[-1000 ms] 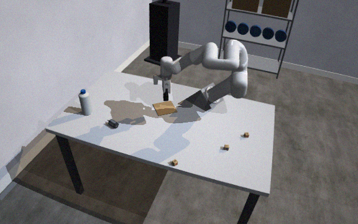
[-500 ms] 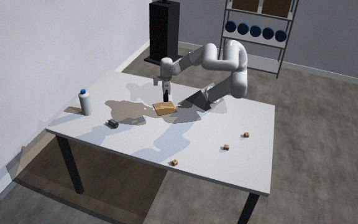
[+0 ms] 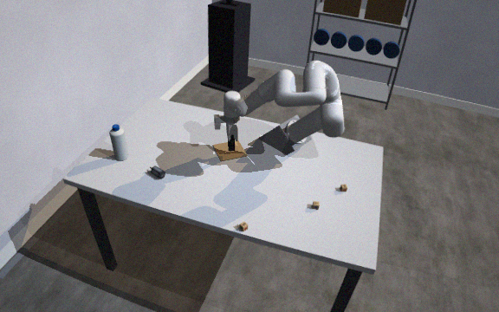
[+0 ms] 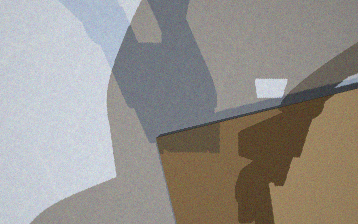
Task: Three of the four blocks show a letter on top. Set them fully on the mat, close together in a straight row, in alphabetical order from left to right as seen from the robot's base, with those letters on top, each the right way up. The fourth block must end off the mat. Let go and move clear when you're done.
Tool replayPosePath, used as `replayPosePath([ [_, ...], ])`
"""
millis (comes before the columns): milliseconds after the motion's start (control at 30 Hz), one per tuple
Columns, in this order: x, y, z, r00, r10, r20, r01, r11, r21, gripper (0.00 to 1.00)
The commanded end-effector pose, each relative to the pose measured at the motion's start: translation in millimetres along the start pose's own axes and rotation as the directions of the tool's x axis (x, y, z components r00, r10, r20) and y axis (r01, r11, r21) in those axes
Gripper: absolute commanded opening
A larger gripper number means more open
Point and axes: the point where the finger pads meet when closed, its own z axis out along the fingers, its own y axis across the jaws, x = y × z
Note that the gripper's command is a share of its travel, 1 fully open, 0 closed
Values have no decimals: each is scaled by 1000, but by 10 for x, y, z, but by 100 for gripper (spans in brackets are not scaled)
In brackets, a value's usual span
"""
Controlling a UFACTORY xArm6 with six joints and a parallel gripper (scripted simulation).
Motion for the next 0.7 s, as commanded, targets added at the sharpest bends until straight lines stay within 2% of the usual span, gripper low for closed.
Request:
replayPosePath([
  [0,45,-11,172,1000,-3,-9,3,1000,3,23],
  [233,46,-12,308,1000,-3,-9,3,1000,3,23],
  [667,46,-12,317,1000,-3,-9,3,1000,3,23],
])
